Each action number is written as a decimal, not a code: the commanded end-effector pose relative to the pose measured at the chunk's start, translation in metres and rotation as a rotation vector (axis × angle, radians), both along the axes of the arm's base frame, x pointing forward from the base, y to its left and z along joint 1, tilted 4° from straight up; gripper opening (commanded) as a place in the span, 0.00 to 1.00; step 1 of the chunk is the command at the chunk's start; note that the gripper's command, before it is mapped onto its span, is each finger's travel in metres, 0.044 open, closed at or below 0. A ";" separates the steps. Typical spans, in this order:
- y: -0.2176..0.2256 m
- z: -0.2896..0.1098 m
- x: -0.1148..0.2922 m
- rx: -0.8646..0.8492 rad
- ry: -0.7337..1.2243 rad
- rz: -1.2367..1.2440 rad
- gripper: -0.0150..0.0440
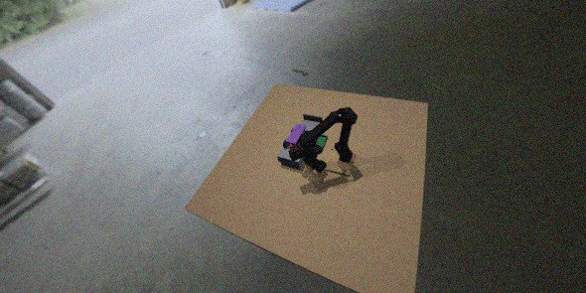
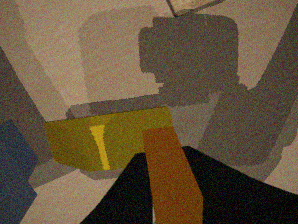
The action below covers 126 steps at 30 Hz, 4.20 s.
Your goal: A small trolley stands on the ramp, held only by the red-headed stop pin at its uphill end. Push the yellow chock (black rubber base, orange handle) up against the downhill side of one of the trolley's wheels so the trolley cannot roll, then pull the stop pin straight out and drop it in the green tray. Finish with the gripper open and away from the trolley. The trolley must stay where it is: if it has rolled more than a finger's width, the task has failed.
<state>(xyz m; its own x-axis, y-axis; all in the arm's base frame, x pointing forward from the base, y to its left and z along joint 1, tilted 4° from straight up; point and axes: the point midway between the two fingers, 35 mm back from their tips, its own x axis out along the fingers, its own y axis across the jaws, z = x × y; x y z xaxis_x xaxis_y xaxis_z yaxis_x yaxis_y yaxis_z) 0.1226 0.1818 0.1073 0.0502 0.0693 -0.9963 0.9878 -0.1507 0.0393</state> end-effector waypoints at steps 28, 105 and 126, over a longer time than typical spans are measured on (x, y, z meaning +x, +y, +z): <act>-0.007 0.099 -0.003 0.006 -0.007 -0.004 0.25; -0.027 0.098 0.008 -0.096 -0.137 1.892 0.25; -0.084 0.091 0.039 -0.105 -0.134 1.910 0.25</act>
<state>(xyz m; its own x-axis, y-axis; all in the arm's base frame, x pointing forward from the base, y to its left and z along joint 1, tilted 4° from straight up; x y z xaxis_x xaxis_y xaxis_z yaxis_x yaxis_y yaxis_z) 0.1592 0.1058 0.1996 0.0563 0.0628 -0.9964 -0.1935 0.9798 0.0508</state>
